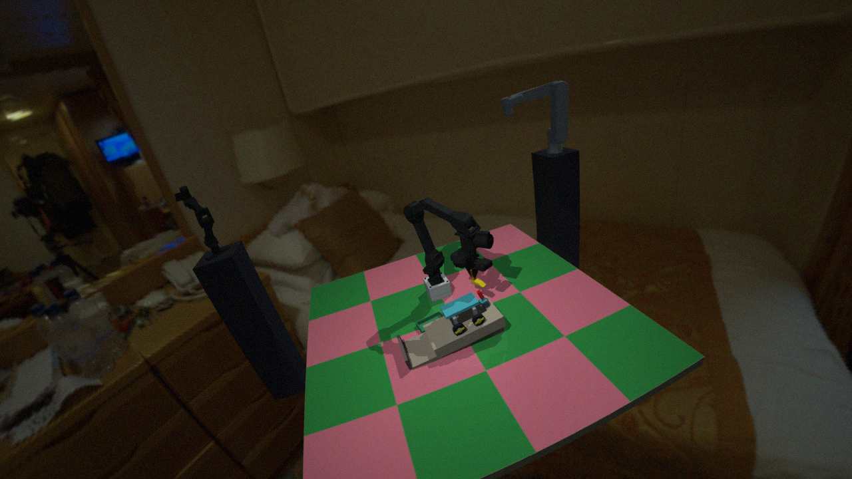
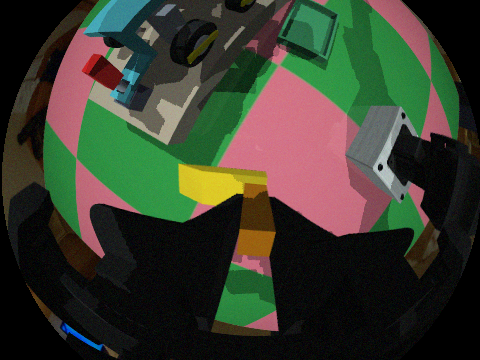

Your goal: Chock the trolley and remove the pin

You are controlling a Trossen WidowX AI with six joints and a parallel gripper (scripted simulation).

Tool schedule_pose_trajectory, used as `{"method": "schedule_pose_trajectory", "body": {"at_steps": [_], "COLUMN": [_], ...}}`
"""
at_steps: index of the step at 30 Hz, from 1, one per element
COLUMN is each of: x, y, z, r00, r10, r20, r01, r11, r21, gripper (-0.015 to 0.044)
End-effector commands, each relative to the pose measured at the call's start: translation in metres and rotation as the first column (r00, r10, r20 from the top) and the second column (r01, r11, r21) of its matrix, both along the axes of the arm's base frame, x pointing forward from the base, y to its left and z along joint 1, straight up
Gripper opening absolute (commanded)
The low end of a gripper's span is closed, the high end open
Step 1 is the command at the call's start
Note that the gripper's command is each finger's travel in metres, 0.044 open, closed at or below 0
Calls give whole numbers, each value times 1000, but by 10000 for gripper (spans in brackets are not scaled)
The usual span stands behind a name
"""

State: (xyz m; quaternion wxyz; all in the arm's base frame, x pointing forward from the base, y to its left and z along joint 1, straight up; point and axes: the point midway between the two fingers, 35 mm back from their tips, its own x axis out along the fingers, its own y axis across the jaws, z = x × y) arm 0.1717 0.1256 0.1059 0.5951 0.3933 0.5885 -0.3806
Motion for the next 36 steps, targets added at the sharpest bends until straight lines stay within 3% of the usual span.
{"method": "schedule_pose_trajectory", "body": {"at_steps": [1, 15, 25, 36], "x": [-1, -2, -2, -2], "y": [0, 1, 1, 1], "z": [15, 34, 34, 34], "r00": [1000, 1000, 938, 741], "r10": [3, 27, 346, 671], "r20": [-1, -1, 5, 7], "r01": [-3, -27, -346, -671], "r11": [1000, 1000, 938, 741], "r21": [4, 4, -3, -13], "gripper": [0, 0, 0, 0]}}
